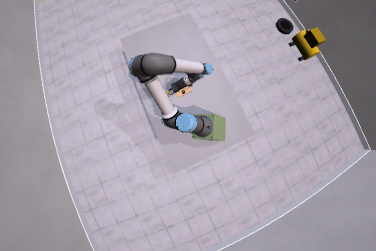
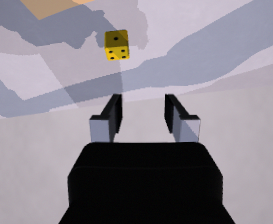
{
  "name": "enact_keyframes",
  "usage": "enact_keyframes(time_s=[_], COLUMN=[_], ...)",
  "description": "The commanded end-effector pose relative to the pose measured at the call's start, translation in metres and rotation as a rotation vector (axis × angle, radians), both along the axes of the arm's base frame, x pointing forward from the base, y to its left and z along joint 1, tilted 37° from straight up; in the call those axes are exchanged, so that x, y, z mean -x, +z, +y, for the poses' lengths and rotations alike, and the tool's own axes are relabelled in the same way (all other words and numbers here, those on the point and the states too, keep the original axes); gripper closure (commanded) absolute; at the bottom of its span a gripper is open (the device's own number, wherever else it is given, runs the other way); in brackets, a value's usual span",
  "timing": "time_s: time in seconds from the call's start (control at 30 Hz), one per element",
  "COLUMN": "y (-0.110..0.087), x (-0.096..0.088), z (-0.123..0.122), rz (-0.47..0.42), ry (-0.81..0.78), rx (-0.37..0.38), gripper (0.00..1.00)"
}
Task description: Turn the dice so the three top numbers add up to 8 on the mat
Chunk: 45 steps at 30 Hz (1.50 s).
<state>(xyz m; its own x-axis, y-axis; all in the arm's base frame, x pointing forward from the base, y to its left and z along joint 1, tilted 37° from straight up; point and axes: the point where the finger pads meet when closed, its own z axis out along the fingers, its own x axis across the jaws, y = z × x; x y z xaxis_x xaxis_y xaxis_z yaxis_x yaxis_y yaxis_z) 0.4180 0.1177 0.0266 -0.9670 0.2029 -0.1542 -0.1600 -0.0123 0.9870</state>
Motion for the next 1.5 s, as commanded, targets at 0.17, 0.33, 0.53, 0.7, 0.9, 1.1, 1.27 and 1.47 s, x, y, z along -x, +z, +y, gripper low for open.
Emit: enact_keyframes(time_s=[0.17, 0.33, 0.53, 0.7, 0.9, 1.1, 1.27, 1.47], y=[-0.004, -0.007, -0.009, -0.008, -0.002, 0.006, 0.02, 0.038], x=[0.014, 0.021, 0.024, 0.023, 0.018, 0.012, 0.004, -0.004], z=[0.013, 0.018, 0.019, 0.017, 0.014, 0.011, 0.009, 0.007], rz=[0.058, 0.104, 0.143, 0.188, 0.223, 0.241, 0.253, 0.255], ry=[0.102, 0.153, 0.173, 0.162, 0.11, 0.046, -0.048, -0.154], rx=[0.142, 0.265, 0.379, 0.527, 0.666, 0.759, 0.845, 0.906], gripper=[0.21, 0.21, 0.21, 0.21, 0.21, 0.21, 0.21, 0.21])
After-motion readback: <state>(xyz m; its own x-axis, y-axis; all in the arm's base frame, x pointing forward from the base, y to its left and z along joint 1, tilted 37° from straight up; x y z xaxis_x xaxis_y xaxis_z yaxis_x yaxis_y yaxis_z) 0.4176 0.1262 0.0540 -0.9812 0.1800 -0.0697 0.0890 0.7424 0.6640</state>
